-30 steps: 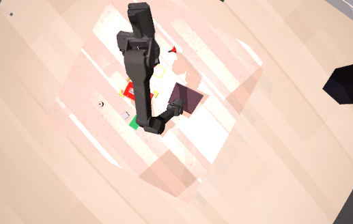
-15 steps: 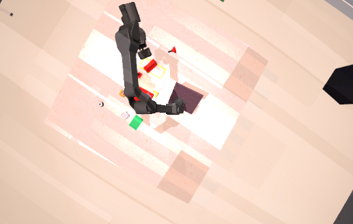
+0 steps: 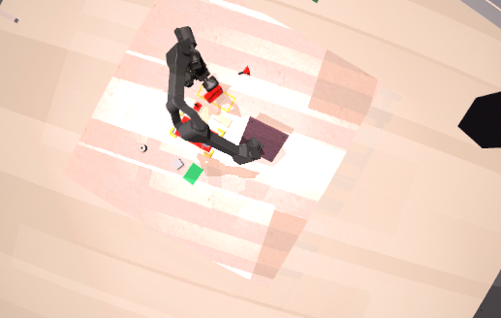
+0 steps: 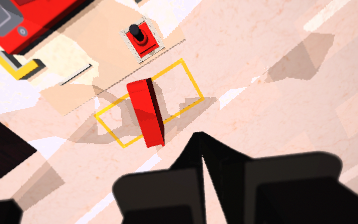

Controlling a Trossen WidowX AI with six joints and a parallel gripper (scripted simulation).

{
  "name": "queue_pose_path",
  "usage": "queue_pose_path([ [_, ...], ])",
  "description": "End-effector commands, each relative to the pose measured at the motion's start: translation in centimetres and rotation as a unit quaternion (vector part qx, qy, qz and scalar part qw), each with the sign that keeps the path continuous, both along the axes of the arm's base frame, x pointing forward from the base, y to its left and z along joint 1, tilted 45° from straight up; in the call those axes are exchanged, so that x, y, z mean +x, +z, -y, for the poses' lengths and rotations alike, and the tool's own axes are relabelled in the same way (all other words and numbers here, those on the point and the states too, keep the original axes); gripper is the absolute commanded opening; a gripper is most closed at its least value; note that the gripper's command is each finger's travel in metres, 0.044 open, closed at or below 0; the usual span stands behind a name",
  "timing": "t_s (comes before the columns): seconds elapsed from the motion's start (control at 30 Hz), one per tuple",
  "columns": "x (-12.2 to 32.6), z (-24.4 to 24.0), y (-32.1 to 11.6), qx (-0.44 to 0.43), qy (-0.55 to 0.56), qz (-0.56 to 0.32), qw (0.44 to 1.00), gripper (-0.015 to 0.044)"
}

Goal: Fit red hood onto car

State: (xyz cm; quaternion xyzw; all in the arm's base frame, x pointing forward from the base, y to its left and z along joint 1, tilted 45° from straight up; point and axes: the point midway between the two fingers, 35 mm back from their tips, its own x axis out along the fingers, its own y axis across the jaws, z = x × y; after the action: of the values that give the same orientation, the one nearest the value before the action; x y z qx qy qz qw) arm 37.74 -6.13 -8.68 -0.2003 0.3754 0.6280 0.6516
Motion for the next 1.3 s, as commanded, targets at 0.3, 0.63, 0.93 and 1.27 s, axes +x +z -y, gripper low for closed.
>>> queue_pose_path([
  [0.3, -1.6, -3.9, -3.9, 0.013, 0.051, -0.017, 0.998, 0.0000],
  [0.63, -2.0, -5.5, -5.6, 0.014, 0.051, -0.017, 0.998, 0.0000],
  [0.93, -2.4, -5.5, -5.5, 0.014, 0.051, -0.017, 0.998, 0.0000],
  [1.27, -2.8, -5.5, -5.4, 0.014, 0.051, -0.017, 0.998, 0.0000],
])
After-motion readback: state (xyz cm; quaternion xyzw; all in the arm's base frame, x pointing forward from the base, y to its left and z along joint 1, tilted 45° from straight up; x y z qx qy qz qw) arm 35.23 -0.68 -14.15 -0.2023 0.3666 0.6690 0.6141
